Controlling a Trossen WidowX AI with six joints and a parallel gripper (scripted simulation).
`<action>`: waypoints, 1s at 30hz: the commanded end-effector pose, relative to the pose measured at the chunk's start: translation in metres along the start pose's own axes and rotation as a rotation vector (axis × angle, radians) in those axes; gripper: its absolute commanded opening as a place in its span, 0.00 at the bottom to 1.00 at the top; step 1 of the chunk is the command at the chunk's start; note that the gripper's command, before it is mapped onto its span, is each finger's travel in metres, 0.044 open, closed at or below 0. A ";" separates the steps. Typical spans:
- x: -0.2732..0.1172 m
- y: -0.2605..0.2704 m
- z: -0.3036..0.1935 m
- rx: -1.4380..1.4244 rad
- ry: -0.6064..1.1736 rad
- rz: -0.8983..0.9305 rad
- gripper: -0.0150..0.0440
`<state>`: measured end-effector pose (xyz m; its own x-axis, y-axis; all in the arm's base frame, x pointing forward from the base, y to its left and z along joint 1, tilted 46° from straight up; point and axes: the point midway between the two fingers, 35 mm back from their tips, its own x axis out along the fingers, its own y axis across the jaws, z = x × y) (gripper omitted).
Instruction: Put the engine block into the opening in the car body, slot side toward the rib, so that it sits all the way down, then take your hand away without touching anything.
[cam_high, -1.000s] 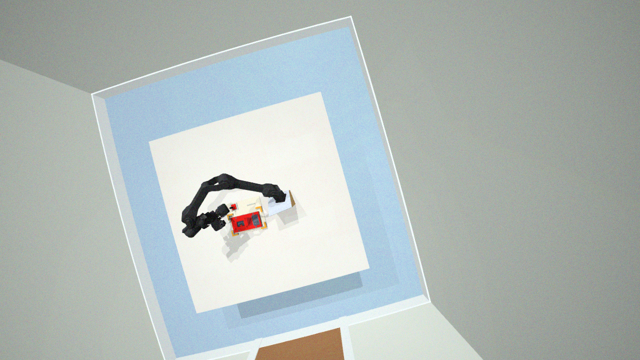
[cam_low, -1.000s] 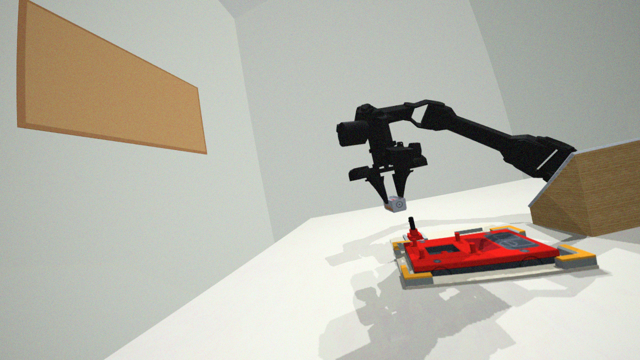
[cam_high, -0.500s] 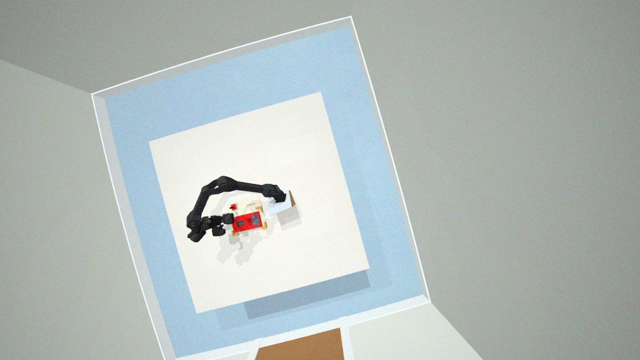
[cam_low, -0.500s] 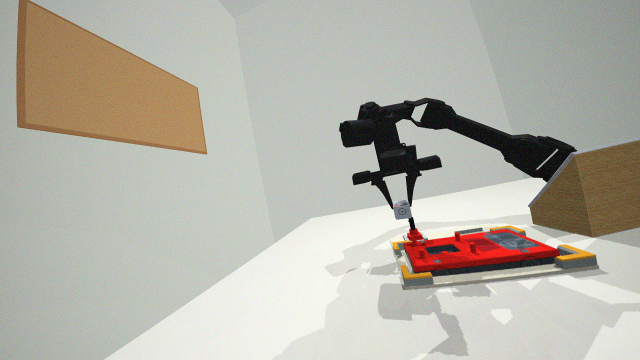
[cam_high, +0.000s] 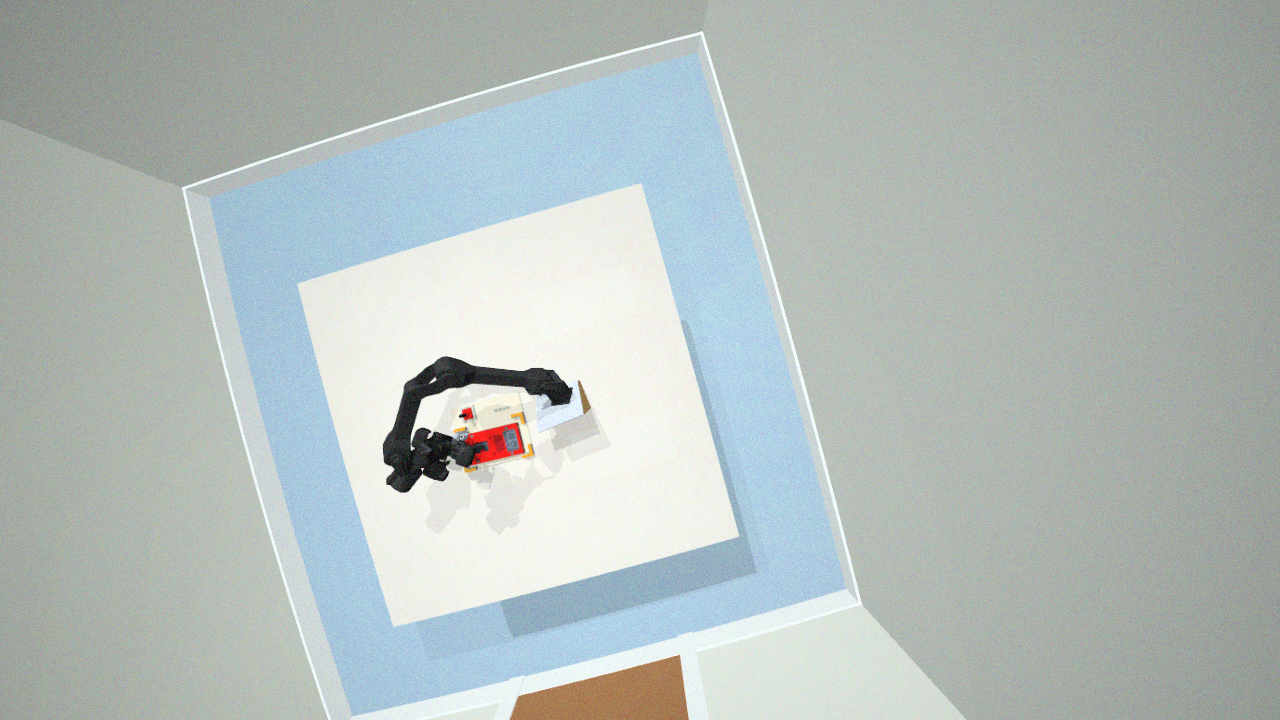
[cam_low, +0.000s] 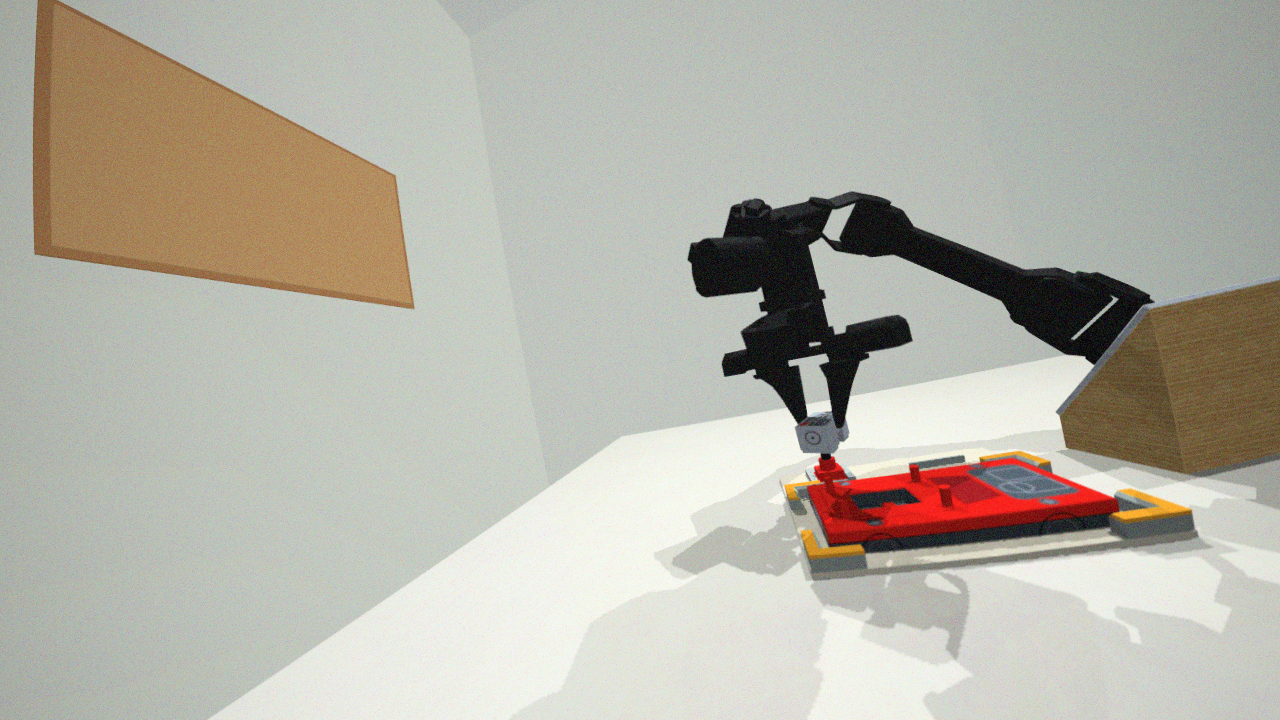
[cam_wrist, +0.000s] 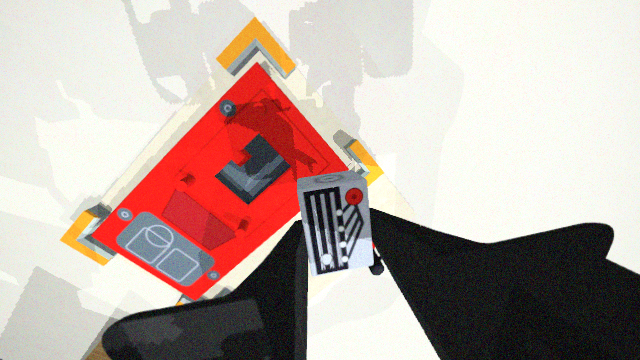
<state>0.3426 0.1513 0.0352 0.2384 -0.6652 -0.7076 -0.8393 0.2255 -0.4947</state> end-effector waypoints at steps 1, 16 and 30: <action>0.002 0.009 0.005 0.139 -0.005 0.000 0.25; 0.014 0.034 0.016 0.616 -0.001 0.000 0.25; 0.023 0.054 0.021 0.980 0.003 -0.003 0.25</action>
<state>0.3168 0.1612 -0.0159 0.2352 -0.6715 -0.7027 -0.1138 0.6990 -0.7060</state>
